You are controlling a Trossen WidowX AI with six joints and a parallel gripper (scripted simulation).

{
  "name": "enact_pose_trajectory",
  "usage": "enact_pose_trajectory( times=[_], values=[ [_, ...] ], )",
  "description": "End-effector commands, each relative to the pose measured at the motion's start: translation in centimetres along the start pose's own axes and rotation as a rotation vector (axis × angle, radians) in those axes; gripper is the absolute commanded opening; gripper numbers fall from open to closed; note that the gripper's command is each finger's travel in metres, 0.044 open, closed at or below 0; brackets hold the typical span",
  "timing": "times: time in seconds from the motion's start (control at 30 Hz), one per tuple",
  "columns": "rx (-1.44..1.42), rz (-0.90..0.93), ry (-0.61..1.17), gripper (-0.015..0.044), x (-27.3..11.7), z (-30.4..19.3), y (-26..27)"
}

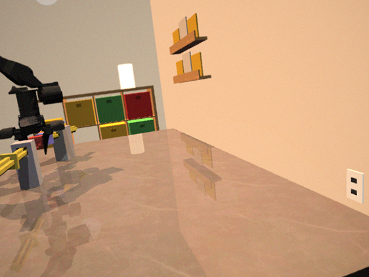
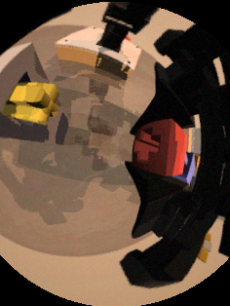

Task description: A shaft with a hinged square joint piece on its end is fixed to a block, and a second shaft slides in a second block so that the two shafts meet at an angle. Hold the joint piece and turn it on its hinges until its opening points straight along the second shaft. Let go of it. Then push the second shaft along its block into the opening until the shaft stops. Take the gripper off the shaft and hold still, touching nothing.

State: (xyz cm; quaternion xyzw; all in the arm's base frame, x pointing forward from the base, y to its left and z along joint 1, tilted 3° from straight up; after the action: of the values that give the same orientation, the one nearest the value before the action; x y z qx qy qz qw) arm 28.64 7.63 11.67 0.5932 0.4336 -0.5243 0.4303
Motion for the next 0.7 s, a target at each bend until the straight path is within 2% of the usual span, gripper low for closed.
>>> enact_pose_trajectory(
  times=[0.0, 0.03, 0.23, 0.67],
  values=[
    [0.0, 0.0, 0.0, 0.0147, 0.0, 0.0, 0.0],
    [0.0, 0.0, 0.0, 0.0147, 0.0, 0.0, 0.0],
    [0.0, 0.0, 0.0, 0.0, 0.0, 0.0, 0.0],
    [0.078, 0.003, -0.017, 0.0, -0.07, -0.02, -0.39]
  ],
)
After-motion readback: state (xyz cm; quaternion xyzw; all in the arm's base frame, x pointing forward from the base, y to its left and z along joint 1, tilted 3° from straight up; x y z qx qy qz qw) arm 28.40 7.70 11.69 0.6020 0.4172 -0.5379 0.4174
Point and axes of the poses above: the point midway between the two fingers, 35 mm back from their tips, its own x axis out along the fingers, its own y axis across the jaws, z = x × y, the point moved 5 cm from there along -x, back along the fingers, and after that the axes turned 13 degrees about x, right-handed, at the moved point
